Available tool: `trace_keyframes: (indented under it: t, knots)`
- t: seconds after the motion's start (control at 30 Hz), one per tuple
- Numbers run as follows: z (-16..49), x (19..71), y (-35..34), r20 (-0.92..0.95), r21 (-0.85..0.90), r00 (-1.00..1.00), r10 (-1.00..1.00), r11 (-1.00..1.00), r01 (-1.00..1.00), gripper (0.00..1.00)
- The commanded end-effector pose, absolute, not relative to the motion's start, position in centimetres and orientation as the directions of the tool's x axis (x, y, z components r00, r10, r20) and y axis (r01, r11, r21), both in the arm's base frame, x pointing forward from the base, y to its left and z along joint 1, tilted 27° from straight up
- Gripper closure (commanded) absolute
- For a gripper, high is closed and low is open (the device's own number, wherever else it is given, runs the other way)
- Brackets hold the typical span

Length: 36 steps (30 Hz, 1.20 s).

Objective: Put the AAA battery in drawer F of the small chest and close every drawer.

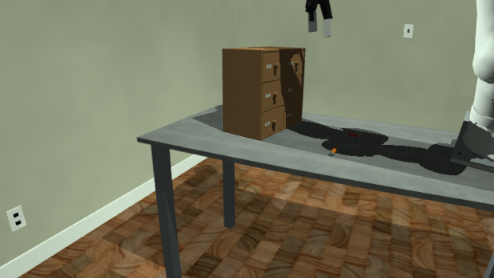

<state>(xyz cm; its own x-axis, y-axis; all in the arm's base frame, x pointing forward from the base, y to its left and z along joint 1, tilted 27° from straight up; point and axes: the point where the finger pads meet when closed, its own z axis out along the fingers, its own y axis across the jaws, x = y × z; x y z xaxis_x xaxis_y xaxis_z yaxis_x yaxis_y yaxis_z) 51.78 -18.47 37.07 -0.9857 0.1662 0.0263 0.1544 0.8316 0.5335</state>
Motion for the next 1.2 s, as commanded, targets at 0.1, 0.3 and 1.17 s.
trace_keyframes:
  t: [0.1, 0.3, 1.17]
  knots:
    - [37.1, 51.8, -18.5, 0.026, 0.534, -0.986, 0.166, 0.832, 0.154, 0.0]
    - [37.1, 51.8, -18.5, 0.026, 0.534, -0.986, 0.166, 0.832, 0.154, 0.0]
    - [34.3, 39.6, -22.5, -0.142, 0.428, -0.985, 0.102, 0.903, 0.032, 0.0]
